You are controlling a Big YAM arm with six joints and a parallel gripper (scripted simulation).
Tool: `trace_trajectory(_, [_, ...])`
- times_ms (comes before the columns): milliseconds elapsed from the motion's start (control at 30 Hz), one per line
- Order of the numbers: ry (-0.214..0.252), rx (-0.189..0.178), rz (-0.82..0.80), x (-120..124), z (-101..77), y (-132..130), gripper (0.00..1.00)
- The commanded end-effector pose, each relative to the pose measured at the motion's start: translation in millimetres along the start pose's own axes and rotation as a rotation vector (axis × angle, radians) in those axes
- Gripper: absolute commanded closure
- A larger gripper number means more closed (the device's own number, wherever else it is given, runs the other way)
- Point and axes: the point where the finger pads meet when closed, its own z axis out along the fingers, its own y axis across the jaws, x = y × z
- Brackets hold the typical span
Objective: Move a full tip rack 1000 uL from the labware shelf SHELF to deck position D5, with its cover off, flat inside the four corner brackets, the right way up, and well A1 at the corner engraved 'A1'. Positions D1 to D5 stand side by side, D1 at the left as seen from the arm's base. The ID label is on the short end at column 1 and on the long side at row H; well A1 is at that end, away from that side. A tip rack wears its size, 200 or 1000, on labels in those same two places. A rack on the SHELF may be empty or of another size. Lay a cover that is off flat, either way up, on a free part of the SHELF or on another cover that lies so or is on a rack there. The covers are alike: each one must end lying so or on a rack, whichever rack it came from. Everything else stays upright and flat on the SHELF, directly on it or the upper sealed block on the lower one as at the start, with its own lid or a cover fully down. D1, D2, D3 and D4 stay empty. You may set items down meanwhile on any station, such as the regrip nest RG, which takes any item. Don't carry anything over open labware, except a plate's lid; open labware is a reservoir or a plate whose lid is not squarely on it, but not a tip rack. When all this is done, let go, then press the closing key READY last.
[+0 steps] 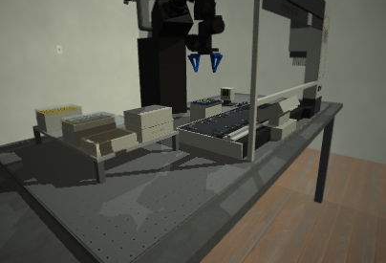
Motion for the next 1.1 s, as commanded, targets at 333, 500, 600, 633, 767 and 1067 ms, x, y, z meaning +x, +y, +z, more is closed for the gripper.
trace_trajectory(333, [0.012, 0.012, 0.006, 7, -24.4, -9, 0.0])
trace_trajectory(500, [0.012, 0.01, 0.006, 7, -32.1, -8, 0.0])
trace_trajectory(600, [0.011, 0.009, 0.007, 7, -36.7, -8, 0.0])
trace_trajectory(633, [0.011, 0.009, 0.007, 7, -38.2, -8, 0.0])
trace_trajectory(767, [0.01, 0.007, 0.007, 6, -44.4, -7, 0.0])
trace_trajectory(1067, [0.009, 0.004, 0.007, 6, -55.3, -5, 0.0])
